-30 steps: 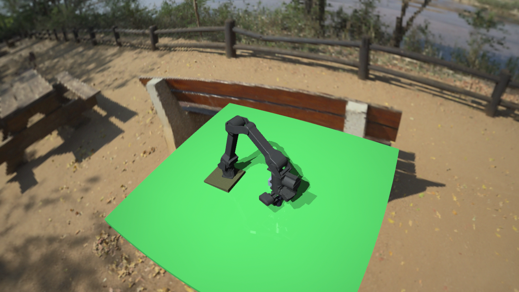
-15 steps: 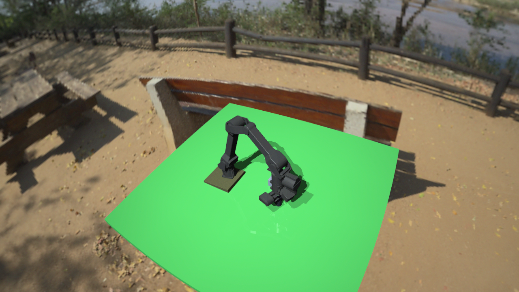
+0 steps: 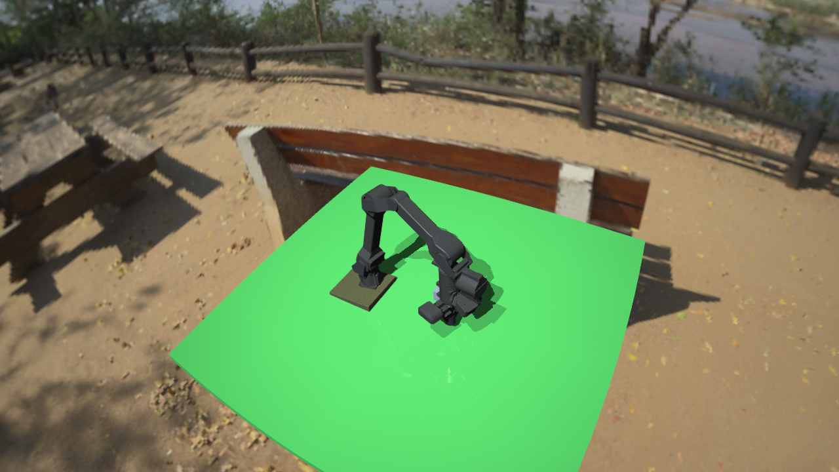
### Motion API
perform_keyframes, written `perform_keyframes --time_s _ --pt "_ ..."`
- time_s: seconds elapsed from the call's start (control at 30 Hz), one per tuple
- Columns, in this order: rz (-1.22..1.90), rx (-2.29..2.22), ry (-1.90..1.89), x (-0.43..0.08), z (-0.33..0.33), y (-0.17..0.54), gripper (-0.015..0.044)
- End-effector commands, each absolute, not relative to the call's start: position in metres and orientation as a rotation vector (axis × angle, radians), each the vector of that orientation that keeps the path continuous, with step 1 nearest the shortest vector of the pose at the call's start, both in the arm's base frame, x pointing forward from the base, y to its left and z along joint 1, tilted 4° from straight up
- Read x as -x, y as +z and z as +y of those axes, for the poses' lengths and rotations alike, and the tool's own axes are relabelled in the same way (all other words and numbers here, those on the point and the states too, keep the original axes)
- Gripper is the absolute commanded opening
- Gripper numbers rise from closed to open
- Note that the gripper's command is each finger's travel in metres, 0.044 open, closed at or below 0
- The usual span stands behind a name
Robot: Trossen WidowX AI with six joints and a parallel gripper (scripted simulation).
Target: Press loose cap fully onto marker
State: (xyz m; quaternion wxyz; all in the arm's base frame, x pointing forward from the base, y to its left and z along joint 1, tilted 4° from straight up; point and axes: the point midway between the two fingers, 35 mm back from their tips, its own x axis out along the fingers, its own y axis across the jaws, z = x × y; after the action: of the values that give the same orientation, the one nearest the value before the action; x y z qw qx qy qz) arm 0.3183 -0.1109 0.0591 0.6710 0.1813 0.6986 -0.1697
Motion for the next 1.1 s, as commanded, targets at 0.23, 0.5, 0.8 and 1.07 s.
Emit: perform_keyframes --time_s 0.23,0.5,0.8,1.07 --pt "1.575 -0.408 -0.382 -0.317 -0.108 0.080 0.0000" --pt "1.575 -0.410 -0.380 -0.313 -0.077 0.095 0.0000" --pt "1.576 -0.412 -0.378 -0.305 -0.043 0.111 0.0000" --pt "1.578 -0.414 -0.376 -0.293 -0.014 0.124 0.0000"
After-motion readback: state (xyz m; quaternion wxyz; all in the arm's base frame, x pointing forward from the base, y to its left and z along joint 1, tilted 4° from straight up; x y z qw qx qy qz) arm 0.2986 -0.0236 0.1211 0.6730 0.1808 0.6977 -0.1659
